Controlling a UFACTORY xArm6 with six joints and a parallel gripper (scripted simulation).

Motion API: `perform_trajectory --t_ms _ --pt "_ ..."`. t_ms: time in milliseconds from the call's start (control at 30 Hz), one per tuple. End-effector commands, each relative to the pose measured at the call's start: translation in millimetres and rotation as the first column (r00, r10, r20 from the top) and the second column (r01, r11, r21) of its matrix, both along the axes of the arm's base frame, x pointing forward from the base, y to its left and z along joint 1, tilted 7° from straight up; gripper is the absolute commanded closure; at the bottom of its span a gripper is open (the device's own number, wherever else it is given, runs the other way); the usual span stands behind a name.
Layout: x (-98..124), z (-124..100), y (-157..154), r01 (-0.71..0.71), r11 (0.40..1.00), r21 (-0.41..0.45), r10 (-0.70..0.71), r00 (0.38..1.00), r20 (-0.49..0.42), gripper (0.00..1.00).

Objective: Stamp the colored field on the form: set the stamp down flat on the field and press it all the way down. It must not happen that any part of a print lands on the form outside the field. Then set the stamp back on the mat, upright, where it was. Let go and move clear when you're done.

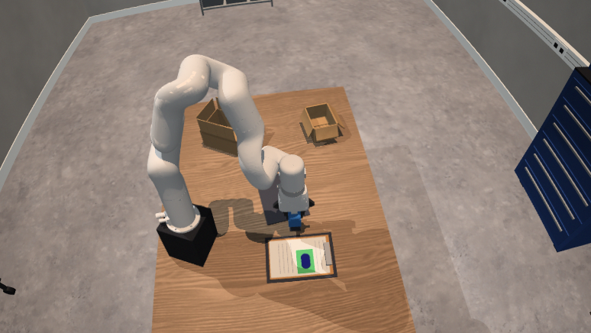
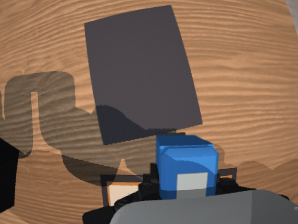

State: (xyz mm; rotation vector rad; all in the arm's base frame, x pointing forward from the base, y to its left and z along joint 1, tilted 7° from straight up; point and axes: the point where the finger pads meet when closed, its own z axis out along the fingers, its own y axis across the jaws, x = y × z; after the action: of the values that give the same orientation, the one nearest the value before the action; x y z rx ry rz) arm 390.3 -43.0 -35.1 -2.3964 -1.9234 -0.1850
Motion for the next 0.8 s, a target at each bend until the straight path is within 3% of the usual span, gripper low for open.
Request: perform_trajectory --t_ms 0,100,133,267,767 --pt "-6.8 9.9 68.0 0.016 1.0 -0.015 -0.015 1.0 0.012 0.73" --pt "-8.5 10.9 78.7 0.016 1.0 -0.015 -0.015 1.0 0.012 0.73" --pt "-13.0 14.7 110.7 0.016 1.0 -0.015 -0.015 1.0 0.012 0.73" --pt "-16.7 20.1 147.8 0.016 1.0 -0.015 -0.015 1.0 0.012 0.73" --pt "-19.1 31.1 212.7 0.015 1.0 -0.015 -0.015 1.0 0.01 0.73"
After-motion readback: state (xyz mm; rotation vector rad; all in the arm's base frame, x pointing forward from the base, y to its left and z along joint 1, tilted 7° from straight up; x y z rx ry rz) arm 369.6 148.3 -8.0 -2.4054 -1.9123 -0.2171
